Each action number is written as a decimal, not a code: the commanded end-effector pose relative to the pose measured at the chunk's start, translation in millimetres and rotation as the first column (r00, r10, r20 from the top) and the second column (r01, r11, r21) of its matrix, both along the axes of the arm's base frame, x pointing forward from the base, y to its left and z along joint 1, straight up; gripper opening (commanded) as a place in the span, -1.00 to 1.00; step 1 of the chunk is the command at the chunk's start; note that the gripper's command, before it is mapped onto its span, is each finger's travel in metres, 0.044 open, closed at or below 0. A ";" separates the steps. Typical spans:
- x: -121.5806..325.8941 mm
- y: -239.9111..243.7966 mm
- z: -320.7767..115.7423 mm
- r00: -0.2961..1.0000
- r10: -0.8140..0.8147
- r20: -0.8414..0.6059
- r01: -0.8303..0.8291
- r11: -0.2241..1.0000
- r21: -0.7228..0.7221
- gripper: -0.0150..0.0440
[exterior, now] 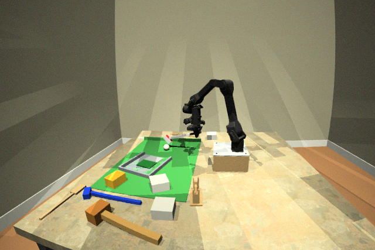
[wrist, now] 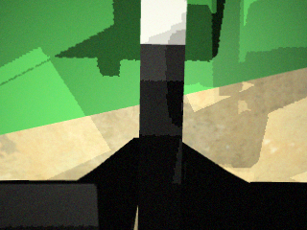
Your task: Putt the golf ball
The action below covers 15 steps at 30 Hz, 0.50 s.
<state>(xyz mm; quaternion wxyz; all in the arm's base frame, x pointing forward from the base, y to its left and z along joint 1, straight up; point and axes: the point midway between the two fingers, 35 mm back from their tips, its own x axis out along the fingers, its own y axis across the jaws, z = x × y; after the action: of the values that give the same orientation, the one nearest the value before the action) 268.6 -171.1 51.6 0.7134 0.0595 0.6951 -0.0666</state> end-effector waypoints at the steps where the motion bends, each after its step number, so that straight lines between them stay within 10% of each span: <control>1: 1.4 -1.3 -3.8 1.000 -0.006 0.010 0.006 1.000 -0.008 -0.49; 15: 2.1 -1.8 -24.4 1.000 -0.006 0.009 0.006 1.000 -0.008 -0.49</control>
<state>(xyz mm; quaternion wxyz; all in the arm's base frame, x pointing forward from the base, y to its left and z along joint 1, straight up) 269.8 -171.8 30.5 0.7148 0.0588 0.6936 -0.0673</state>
